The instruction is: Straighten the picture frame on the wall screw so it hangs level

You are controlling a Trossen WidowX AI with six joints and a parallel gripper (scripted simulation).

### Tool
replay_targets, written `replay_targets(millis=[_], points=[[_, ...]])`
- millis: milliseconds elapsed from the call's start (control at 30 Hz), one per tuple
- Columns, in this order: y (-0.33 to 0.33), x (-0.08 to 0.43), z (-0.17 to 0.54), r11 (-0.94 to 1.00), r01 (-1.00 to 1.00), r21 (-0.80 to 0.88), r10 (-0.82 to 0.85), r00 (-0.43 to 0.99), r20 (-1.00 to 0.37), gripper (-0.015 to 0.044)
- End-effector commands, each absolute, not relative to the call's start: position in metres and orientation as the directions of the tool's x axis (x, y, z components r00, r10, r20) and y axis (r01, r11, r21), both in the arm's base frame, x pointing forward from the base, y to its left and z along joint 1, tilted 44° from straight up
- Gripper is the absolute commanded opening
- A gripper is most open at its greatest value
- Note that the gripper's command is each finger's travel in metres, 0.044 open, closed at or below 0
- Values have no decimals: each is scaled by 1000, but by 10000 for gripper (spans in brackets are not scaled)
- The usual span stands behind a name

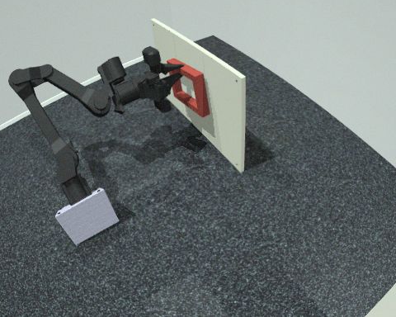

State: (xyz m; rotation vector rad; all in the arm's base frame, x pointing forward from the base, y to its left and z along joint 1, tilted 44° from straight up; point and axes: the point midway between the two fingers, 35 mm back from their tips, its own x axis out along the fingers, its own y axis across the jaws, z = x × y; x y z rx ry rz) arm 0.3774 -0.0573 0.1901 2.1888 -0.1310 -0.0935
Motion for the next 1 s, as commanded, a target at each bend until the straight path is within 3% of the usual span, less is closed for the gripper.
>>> replay_targets(millis=[0, 967], points=[[-58, 377, 190, -580, -64, 812, -132, 991, -16, 0], [-59, 377, 187, -580, -64, 812, -132, 991, -16, 0]])
